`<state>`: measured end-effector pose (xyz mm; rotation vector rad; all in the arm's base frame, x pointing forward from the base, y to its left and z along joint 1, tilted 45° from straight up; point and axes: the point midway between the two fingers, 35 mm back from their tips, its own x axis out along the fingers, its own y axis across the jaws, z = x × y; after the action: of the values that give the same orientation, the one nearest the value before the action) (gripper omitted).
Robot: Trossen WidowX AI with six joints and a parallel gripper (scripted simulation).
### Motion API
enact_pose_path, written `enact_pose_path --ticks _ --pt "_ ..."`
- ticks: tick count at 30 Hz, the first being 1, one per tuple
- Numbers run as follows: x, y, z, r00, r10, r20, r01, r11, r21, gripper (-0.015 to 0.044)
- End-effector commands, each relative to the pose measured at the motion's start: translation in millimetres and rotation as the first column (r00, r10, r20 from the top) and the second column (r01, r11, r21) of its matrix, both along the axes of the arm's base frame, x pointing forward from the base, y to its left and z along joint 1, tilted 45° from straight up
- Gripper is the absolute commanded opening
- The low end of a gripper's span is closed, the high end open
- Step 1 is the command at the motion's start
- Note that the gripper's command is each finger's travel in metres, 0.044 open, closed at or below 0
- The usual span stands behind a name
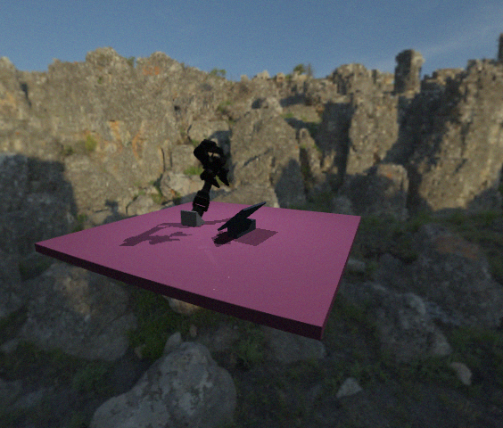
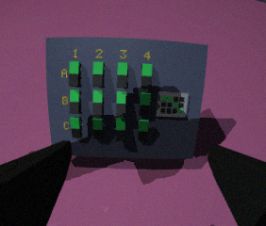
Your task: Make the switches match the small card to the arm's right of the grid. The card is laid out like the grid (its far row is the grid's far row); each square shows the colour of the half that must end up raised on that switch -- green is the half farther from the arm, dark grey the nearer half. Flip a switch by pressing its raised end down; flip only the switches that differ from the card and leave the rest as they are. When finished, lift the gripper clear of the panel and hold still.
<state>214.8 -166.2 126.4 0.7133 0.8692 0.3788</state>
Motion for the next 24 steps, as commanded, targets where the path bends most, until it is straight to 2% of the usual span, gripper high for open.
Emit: enact_pose_path --ticks 1,11,15,21,24 --pt "1.5 1.4 -0.1 1.0 0.0 -0.002 0.0 1.0 -0.001 0.0374" --pt "69.8 98.0 13.7 1.0 0.006 -0.012 -0.007 1.0 -0.011 0.0111" --pt "72.9 106.2 15.9 1.0 0.009 -0.006 -0.009 1.0 -0.005 0.0006" --pt "74.1 107.2 14.7 1.0 0.008 -0.005 -0.008 1.0 -0.005 0.0" --pt "89.0 121.8 0.2 1.0 -0.006 0.009 0.006 1.0 -0.006 0.0"
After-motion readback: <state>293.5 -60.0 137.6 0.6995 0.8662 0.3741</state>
